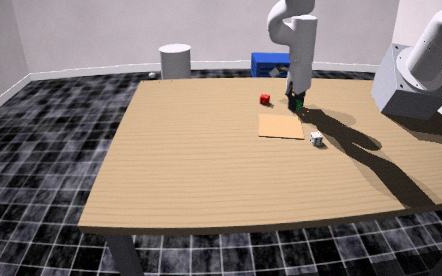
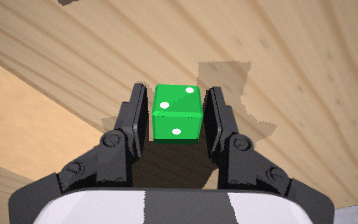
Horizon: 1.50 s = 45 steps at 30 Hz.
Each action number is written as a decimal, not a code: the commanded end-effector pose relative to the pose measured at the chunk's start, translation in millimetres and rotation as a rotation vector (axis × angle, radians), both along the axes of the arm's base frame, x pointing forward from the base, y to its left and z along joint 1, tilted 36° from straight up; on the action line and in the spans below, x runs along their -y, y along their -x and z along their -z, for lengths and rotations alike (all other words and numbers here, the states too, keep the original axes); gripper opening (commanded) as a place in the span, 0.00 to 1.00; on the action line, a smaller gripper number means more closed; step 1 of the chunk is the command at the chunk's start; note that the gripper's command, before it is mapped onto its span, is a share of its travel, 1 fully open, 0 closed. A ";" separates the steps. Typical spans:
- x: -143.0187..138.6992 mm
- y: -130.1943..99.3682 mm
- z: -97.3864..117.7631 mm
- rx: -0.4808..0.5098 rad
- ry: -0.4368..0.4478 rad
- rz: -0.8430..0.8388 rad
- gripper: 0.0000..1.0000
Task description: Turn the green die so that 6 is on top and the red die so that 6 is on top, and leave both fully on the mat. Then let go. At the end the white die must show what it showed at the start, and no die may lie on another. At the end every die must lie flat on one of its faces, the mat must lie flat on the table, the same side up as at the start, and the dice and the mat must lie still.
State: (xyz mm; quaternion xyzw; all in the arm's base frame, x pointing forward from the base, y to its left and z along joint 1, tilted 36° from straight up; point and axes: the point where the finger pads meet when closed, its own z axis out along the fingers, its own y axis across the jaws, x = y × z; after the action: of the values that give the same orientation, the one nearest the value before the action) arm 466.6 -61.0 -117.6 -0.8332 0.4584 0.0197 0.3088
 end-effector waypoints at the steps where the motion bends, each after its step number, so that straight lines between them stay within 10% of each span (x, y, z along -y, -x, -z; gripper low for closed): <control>1: 0.4 -0.6 -0.1 0.001 0.001 0.001 0.47; 29: 0.4 -0.6 -0.1 0.001 0.001 0.001 0.47; 30: 0.4 -0.6 -0.1 0.001 0.001 0.001 0.27; 45: 0.4 -0.6 -0.1 0.001 0.001 0.001 0.27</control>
State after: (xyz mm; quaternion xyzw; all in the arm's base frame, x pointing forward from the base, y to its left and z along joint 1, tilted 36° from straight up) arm 466.7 -60.8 -117.9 -0.8332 0.4584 0.0197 0.3088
